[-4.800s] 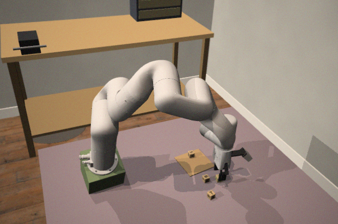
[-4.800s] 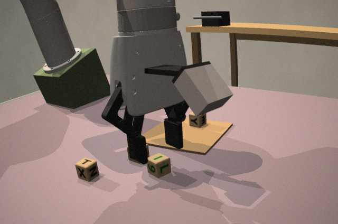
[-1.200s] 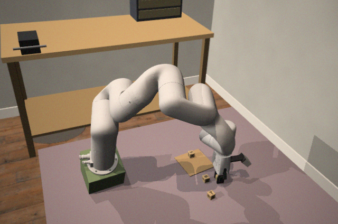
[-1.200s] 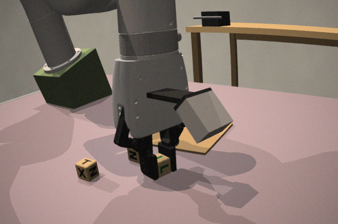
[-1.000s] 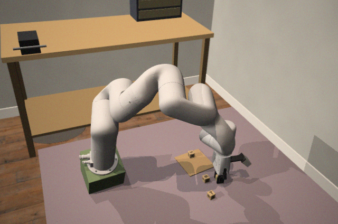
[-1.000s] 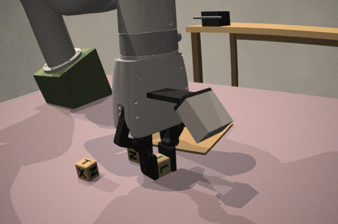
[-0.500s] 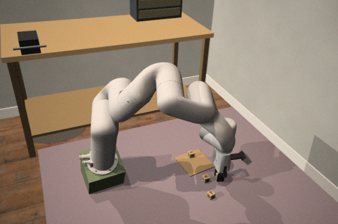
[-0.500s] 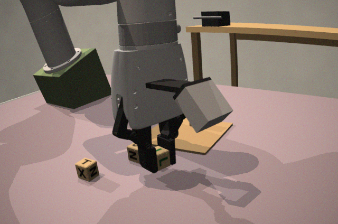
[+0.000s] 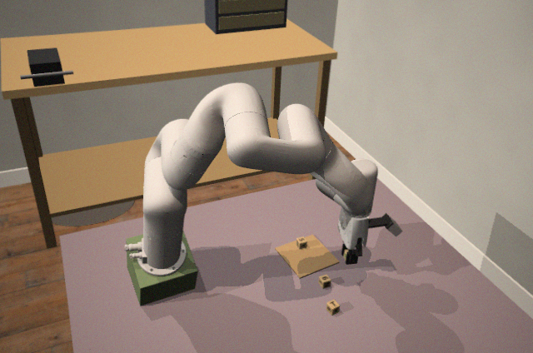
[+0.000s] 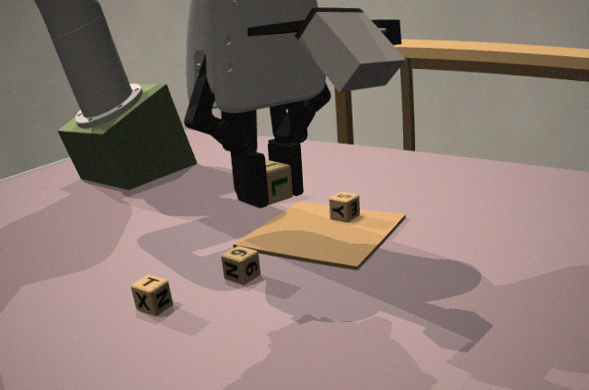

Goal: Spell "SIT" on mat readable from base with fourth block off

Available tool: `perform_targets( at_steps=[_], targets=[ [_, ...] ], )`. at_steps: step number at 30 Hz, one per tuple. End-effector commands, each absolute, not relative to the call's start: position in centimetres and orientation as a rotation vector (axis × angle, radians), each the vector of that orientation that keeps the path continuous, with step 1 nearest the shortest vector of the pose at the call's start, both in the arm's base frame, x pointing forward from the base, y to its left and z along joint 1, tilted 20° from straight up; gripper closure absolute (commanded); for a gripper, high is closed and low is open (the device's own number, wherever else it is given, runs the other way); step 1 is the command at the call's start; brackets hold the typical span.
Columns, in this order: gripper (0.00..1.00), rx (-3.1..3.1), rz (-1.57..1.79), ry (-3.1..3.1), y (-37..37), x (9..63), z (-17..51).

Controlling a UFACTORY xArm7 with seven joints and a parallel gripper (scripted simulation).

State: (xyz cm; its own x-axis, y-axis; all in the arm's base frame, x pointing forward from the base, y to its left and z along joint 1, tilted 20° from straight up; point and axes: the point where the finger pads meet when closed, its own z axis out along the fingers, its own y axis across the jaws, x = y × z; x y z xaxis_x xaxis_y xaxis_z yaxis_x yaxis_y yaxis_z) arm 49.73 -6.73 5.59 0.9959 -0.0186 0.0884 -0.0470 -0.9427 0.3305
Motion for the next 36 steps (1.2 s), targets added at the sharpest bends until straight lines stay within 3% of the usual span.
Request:
perform_targets(
  at_steps=[1,15,36],
  targets=[
    [0.79,2.800,0.120,-0.048,-6.5,49.6,6.5],
    [0.79,2.800,0.130,-0.104,-6.1,49.5,6.3],
    [0.79,2.717,0.242,-0.789,-1.4,47.3,4.7]
  ],
)
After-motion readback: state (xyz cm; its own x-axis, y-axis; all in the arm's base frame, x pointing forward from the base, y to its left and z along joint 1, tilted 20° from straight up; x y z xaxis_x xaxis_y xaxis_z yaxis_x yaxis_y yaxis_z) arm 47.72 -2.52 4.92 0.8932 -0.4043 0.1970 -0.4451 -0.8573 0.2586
